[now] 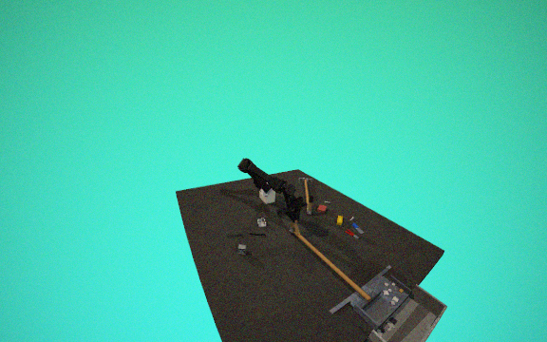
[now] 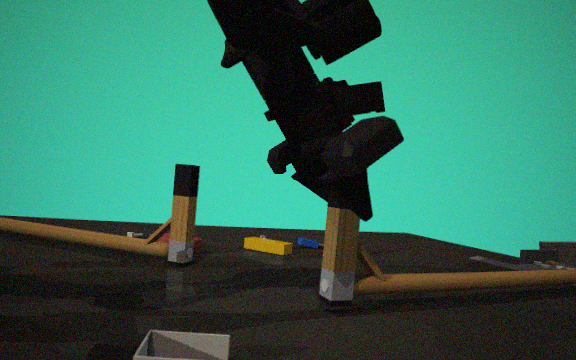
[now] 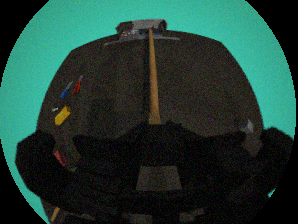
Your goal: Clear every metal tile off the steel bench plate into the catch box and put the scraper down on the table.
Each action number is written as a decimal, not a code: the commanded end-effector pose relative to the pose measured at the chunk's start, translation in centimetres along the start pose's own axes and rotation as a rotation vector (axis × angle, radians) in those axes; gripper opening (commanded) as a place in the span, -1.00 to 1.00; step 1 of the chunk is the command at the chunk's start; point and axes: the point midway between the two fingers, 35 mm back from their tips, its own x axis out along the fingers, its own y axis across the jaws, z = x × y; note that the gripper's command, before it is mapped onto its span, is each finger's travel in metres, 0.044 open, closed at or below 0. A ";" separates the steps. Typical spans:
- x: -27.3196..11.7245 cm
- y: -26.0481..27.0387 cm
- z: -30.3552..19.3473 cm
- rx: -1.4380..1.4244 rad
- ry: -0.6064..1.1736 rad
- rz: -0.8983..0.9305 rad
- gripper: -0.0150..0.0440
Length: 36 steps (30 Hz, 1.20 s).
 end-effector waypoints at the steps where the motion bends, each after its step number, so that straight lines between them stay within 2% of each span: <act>1: -0.8 -0.1 -0.1 0.007 -0.014 -0.003 -0.49; 36: -3.4 -0.1 -3.7 0.006 -0.017 -0.002 -0.49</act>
